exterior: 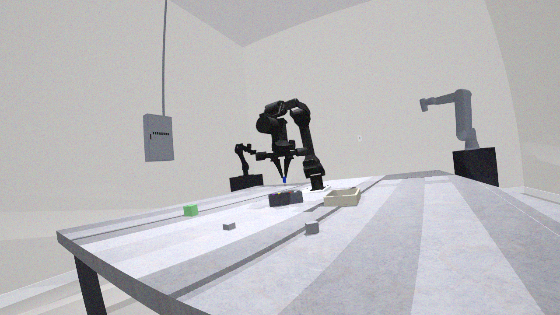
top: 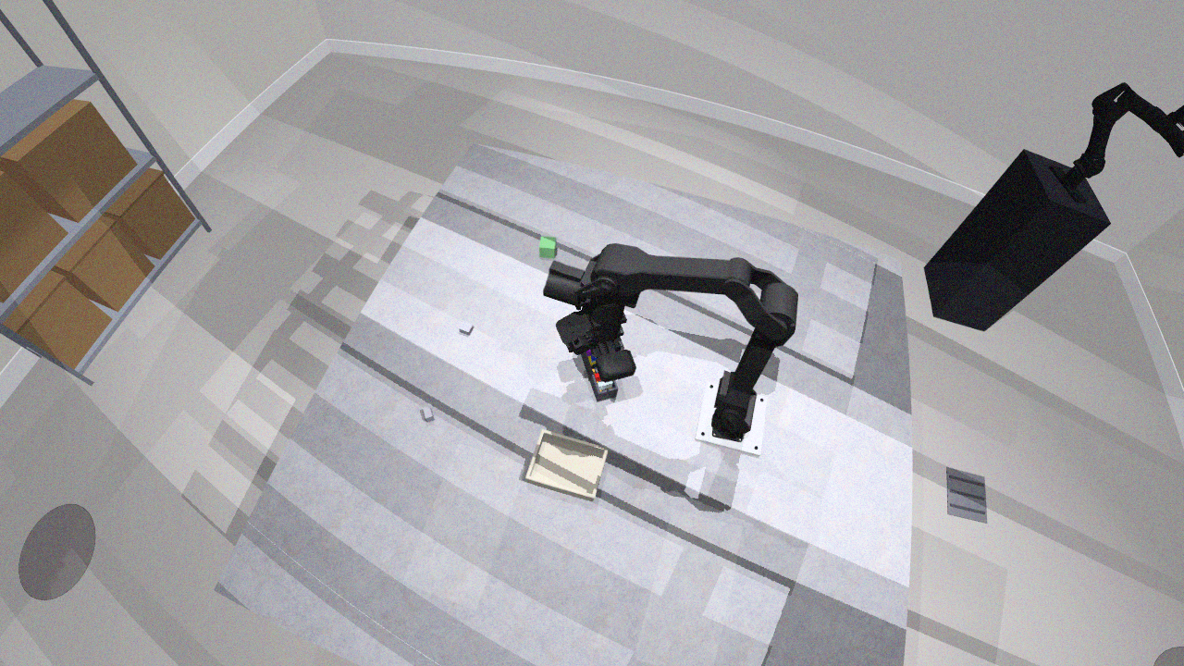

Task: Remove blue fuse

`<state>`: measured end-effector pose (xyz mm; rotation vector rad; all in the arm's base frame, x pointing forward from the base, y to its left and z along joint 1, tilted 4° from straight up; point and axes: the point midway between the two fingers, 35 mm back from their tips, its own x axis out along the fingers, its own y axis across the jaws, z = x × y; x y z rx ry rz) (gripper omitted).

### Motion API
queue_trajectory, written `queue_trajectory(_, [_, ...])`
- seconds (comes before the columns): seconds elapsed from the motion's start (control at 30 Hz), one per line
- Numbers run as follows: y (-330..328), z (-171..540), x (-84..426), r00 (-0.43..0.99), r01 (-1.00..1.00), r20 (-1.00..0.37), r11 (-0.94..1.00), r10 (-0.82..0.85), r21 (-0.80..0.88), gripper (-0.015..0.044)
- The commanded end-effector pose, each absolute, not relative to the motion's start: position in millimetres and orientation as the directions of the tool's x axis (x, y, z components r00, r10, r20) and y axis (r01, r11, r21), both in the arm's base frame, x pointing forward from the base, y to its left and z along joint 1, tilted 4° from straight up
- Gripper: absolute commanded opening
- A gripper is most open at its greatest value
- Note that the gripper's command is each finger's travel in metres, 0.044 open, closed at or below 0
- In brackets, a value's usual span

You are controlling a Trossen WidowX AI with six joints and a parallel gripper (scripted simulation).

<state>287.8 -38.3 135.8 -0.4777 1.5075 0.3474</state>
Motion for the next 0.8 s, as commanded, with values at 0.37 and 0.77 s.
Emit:
queue_trajectory(0.37, [37.3,132.7,307.9,0.041,-0.504,-0.997,0.86,-0.061,-0.073,0.0])
queue_trajectory(0.77, [106.2,128.5,309.0,0.04,-0.504,-0.998,0.861,-0.056,-0.069,0.0])
